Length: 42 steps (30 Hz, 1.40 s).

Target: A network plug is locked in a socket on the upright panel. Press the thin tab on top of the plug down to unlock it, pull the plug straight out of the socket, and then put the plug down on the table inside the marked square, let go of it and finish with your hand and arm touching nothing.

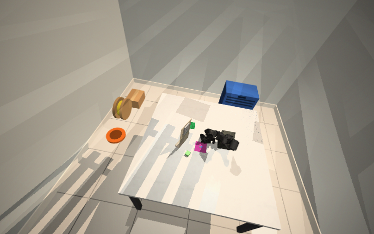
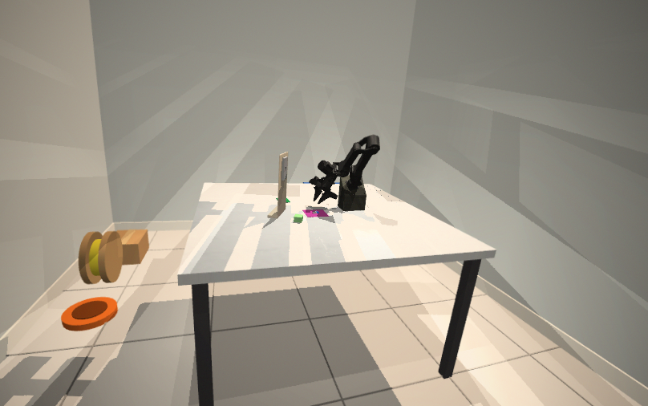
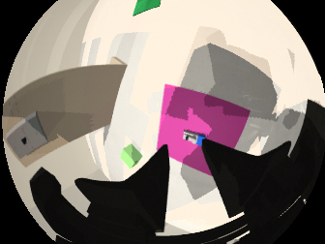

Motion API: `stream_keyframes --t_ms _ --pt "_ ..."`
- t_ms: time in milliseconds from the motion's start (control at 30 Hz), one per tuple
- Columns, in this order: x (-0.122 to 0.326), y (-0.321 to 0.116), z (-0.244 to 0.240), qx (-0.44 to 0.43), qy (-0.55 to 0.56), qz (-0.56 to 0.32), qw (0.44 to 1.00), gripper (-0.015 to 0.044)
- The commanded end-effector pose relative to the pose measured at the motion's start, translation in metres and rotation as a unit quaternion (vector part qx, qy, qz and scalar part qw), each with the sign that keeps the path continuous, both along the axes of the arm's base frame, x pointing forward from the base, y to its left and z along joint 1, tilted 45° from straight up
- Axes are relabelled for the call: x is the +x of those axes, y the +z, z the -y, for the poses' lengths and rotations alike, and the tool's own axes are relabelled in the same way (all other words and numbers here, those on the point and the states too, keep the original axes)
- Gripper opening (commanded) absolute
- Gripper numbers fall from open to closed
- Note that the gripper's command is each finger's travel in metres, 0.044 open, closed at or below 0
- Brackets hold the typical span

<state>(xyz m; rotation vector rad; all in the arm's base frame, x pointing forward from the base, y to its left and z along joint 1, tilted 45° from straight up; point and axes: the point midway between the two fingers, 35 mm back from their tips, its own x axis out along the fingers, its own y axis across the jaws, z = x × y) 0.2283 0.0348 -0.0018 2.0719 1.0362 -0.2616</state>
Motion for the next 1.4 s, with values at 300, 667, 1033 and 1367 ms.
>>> stream_keyframes --t_ms 300,667,1033,1367 --pt "0.002 0.007 0.007 -0.005 0.003 0.008 1.0 0.0156" --pt "0.001 0.012 0.013 -0.005 0.003 0.008 1.0 0.0156" --pt "0.0 0.017 0.018 -0.005 0.003 0.008 1.0 0.0156" --pt "-0.002 0.023 0.023 -0.004 0.003 0.009 1.0 0.0156"
